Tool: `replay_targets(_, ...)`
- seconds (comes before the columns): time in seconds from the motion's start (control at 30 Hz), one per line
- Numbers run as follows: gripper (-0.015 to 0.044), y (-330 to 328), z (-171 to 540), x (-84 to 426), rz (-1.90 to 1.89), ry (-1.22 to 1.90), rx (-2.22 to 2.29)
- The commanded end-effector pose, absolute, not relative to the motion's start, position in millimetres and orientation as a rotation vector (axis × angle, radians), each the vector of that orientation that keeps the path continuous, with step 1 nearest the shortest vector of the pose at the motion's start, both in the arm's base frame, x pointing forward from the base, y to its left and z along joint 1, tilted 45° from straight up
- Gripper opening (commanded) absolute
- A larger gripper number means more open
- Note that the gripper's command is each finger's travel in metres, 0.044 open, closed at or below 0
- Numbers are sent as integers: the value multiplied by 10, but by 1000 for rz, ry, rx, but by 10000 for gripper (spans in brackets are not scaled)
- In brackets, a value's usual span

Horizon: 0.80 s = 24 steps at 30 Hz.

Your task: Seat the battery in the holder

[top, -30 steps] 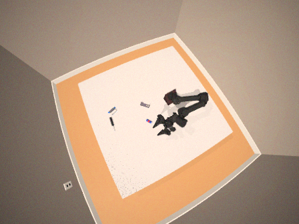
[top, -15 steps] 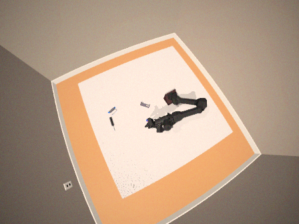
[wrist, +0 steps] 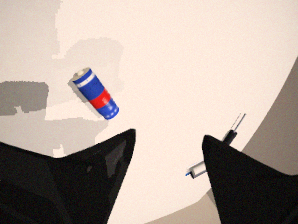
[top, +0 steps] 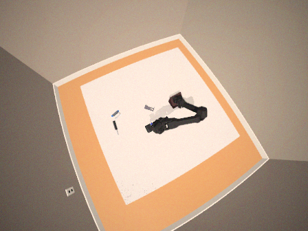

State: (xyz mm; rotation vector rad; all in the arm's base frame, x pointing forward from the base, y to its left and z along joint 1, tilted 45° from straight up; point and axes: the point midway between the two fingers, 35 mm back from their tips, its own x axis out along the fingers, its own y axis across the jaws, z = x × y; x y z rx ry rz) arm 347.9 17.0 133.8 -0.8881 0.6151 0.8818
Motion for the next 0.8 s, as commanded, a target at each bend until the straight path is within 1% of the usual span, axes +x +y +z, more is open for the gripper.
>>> replay_targets(0.0,239,354,933,3232,1529,317,-973)
replay_targets(0.1,239,365,922,3220,1572,247,-1001)
replay_targets(0.77,239,367,920,3220,1573,245,-1001)
